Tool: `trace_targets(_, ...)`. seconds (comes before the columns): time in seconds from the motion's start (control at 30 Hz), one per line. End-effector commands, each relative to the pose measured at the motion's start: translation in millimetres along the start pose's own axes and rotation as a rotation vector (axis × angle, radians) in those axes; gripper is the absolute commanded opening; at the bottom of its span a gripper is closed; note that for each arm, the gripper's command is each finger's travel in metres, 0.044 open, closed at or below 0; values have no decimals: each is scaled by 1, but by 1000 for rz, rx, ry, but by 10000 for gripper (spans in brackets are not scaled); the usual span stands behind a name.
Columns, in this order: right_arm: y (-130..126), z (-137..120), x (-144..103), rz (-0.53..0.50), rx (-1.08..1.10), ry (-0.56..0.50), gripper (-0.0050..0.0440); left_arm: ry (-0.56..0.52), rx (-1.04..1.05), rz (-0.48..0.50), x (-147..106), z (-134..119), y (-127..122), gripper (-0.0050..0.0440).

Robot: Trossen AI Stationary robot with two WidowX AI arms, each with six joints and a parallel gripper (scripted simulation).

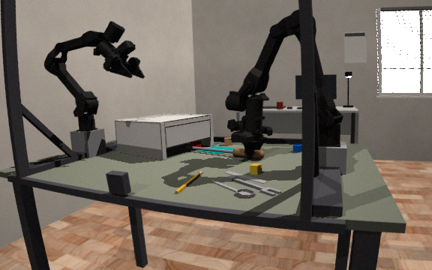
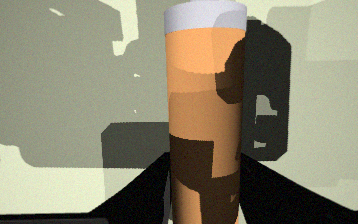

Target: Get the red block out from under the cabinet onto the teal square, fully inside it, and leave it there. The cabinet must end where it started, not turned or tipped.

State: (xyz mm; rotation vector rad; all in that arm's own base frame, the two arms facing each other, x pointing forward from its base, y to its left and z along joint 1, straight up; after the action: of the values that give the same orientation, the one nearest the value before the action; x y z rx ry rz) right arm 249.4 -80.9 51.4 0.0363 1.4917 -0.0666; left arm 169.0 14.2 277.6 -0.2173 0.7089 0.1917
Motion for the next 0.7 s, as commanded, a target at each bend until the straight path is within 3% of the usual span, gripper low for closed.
trace_targets(0.0,4,-31,4,9,1,56,113,-22,1,-4,-5,4,-1,440)
trace_targets(0.3,9,-58,-1,10,1,60,113,-22,1,-4,-5,4,-1,440)
trace_targets(0.67,9,-68,-7,10,1,60,113,-22,1,-4,-5,4,-1,440)
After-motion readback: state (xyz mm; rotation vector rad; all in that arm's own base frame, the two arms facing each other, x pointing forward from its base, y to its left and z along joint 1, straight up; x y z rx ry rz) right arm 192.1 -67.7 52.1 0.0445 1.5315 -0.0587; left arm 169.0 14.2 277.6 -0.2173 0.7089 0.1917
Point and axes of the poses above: on each arm, the point midway between the two fingers, 35 mm back from their tips, its own x axis out along the fingers, its own y axis across the jaws, z = x × y, the point moved 9 cm from there along -x, back along the fingers, and after that the axes turned 10 degrees about -x, right-handed, at the moved point
